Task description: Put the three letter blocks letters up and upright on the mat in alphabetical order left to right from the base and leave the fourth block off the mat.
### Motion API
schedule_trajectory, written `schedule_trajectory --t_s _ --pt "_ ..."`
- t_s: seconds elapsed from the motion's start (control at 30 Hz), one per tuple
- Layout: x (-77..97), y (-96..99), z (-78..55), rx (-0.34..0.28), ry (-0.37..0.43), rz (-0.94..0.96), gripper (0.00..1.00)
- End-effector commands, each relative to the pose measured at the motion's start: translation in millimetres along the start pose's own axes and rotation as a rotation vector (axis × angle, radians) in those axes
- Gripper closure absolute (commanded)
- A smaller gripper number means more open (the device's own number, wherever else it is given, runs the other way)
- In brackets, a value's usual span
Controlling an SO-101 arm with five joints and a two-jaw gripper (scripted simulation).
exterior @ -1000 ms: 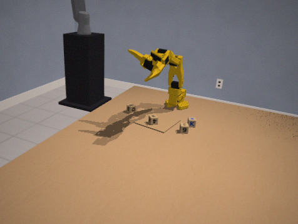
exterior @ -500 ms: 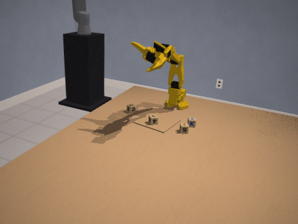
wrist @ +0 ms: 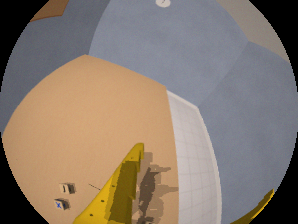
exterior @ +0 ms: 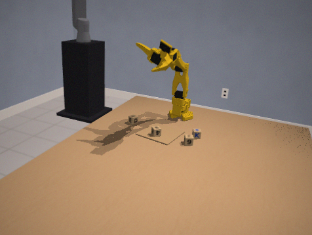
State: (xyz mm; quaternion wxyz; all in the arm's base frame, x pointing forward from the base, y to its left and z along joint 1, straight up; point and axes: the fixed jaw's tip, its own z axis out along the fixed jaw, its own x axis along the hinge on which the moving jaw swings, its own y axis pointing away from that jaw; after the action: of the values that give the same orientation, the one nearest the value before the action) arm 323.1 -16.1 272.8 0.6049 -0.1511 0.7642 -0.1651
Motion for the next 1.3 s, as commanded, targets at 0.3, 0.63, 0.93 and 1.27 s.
schedule_trajectory --t_s 0.3,0.63,0.93,1.27 --pt "-31.2 -15.6 -27.3 0.065 -0.131 0.001 0.00" --pt "-44.5 -22.2 -44.7 0.095 -0.192 0.001 0.00" --pt "-54.6 -27.3 -59.8 0.120 -0.242 0.001 0.00" --pt "-62.0 -31.0 -72.0 0.140 -0.281 0.001 0.00"
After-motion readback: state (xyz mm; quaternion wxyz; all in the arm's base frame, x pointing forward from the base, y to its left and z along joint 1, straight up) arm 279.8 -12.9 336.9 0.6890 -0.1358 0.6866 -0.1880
